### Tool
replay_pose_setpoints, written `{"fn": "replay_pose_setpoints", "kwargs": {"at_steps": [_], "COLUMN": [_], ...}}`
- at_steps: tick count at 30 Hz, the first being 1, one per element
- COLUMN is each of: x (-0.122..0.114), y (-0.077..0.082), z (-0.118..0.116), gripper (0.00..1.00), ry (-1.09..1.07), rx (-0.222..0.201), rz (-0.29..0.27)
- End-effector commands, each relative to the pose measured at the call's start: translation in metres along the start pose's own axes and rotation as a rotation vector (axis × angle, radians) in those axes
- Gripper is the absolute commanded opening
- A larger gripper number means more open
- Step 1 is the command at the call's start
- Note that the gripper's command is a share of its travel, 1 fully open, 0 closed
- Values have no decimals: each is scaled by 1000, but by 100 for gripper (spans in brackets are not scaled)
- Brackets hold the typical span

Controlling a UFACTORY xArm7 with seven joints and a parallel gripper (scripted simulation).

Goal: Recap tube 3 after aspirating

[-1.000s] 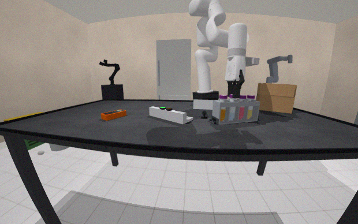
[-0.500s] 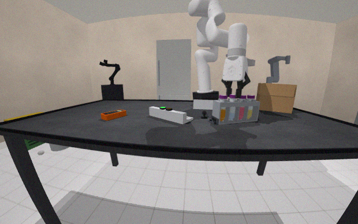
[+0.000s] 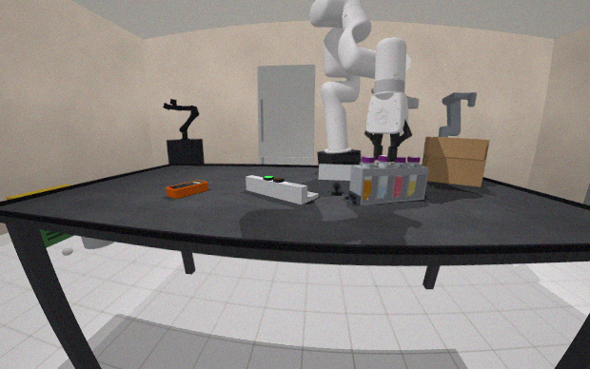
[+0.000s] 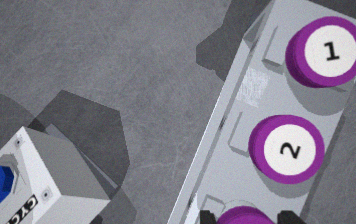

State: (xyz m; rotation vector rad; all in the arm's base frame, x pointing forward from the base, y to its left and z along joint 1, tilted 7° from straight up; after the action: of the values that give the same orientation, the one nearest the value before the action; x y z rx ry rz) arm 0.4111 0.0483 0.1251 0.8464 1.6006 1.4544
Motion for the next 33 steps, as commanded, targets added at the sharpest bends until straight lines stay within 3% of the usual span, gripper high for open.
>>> {"fn": "replay_pose_setpoints", "kwargs": {"at_steps": [1,14,28,33], "x": [0,0,0,0], "y": [1,1,0,0], "z": [1,1,1,1], "gripper": [0,0,0,0], "ry": [0,-299,-766,-785], "rx": [-4,-4,-4,-4], "rz": [-1,0,1,1]}}
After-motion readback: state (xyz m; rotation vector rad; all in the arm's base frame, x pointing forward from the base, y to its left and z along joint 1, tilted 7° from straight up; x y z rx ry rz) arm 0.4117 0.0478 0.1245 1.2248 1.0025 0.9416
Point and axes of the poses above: the point where the finger pads meet when closed, its own y axis back along the fingers, its own z axis across the jaws, x = y × z, the point moved 9 cm from there along y, back along the fingers, and after that the axes turned 7 degrees about -y, right-handed, at the moved point
